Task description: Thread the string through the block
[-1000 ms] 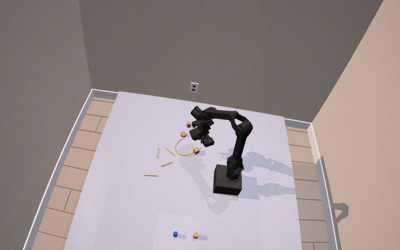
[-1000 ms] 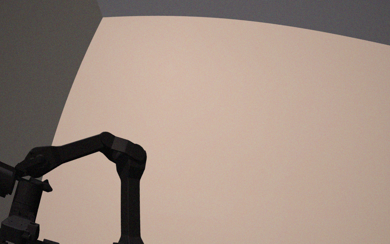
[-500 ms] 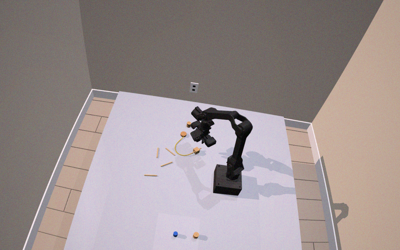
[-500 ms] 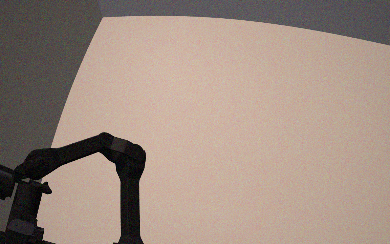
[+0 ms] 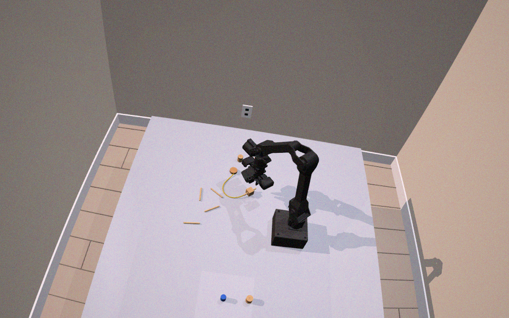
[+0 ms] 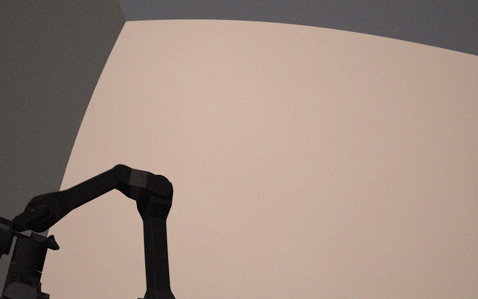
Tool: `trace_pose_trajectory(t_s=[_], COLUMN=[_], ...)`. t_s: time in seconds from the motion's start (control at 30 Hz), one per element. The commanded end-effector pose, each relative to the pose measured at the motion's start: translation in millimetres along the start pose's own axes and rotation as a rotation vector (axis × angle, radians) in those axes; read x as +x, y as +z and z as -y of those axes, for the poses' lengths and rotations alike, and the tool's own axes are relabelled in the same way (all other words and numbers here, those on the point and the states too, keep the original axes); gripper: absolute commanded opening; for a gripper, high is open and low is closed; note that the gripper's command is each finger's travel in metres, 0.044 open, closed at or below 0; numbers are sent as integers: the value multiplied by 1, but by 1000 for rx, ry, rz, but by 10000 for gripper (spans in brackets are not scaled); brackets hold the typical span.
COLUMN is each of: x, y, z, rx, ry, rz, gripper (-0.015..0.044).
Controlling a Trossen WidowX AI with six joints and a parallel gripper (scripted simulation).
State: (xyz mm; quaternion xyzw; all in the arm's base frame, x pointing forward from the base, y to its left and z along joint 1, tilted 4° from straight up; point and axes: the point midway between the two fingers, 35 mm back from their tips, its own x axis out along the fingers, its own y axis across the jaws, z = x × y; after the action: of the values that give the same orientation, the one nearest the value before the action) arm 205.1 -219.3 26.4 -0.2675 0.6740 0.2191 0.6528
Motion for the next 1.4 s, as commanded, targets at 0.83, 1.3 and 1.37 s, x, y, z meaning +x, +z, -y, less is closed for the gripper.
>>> trace_pose_trajectory(t_s=[0.83, 1.3, 1.37], x=[51, 55, 55], y=[-1, -2, -2], z=[-6, -7, -7], rx=[-6, -6, -6], ry=[10, 10, 10], rz=[-6, -6, -6], gripper=[124, 124, 124])
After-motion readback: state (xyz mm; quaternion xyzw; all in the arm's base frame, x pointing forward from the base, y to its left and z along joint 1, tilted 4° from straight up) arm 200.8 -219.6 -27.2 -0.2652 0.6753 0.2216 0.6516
